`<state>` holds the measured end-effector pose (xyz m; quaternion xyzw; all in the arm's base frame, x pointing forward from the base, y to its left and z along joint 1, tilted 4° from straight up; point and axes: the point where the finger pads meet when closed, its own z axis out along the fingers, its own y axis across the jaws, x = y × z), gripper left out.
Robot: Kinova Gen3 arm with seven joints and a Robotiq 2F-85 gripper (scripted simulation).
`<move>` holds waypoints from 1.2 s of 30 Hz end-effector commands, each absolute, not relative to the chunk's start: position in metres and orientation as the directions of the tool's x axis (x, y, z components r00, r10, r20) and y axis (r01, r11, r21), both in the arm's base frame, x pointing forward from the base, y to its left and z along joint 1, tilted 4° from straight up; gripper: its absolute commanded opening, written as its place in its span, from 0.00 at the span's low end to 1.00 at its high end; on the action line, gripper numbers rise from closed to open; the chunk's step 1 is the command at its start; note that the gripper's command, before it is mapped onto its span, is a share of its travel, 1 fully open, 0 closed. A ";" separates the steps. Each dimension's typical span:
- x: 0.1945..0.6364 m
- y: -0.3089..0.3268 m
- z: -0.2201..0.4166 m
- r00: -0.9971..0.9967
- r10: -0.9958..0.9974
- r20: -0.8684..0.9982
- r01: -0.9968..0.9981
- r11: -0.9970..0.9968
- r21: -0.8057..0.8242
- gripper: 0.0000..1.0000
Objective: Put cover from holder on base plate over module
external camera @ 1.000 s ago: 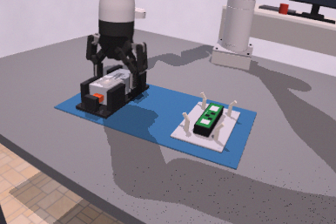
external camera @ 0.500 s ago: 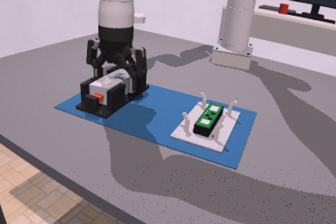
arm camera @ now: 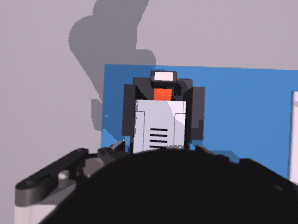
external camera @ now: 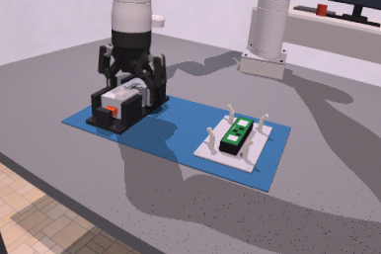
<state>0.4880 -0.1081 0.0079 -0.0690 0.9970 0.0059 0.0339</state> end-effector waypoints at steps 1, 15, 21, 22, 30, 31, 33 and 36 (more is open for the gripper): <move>0.489 -0.108 0.009 -0.988 -0.137 -0.071 -0.138 0.990 0.007 1.00; 0.489 -0.108 0.009 -0.988 -0.137 -0.070 -0.138 0.990 0.007 0.70; 0.489 -0.108 0.009 -0.988 -0.137 -0.070 -0.138 0.990 0.007 0.70; 0.489 -0.108 0.009 -0.988 -0.137 -0.070 -0.138 0.990 0.007 0.70; 0.489 -0.108 0.009 -0.988 -0.137 -0.070 -0.138 0.990 0.007 0.70; 0.489 -0.108 0.009 -0.988 -0.137 -0.070 -0.138 0.990 0.007 0.70; 0.489 -0.108 0.009 -0.988 -0.137 -0.070 -0.138 0.990 0.007 0.70; 0.489 -0.108 0.009 -0.988 -0.137 -0.070 -0.138 0.990 0.007 0.70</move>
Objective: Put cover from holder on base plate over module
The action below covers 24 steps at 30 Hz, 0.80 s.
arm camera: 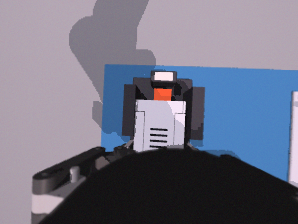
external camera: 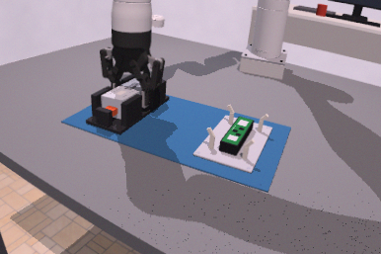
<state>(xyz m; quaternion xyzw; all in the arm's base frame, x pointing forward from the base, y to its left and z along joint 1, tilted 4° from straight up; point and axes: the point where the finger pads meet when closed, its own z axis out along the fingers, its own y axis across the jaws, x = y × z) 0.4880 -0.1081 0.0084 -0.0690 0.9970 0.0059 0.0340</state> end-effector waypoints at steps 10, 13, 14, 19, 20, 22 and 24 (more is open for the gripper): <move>0.489 -0.108 0.009 -0.988 -0.137 -0.070 -0.138 0.990 0.007 0.00; 0.489 -0.108 0.009 -0.988 -0.137 -0.070 -0.138 0.990 0.007 0.00; 0.489 -0.108 0.009 -0.988 -0.137 -0.070 -0.138 0.990 0.007 0.00; 0.489 -0.108 0.009 -0.988 -0.137 -0.070 -0.138 0.990 0.007 0.00; 0.489 -0.108 0.009 -0.988 -0.137 -0.070 -0.138 0.990 0.007 0.00; 0.489 -0.108 0.009 -0.988 -0.137 -0.070 -0.138 0.990 0.007 0.00; 0.489 -0.108 0.009 -0.988 -0.137 -0.070 -0.138 0.990 0.007 0.00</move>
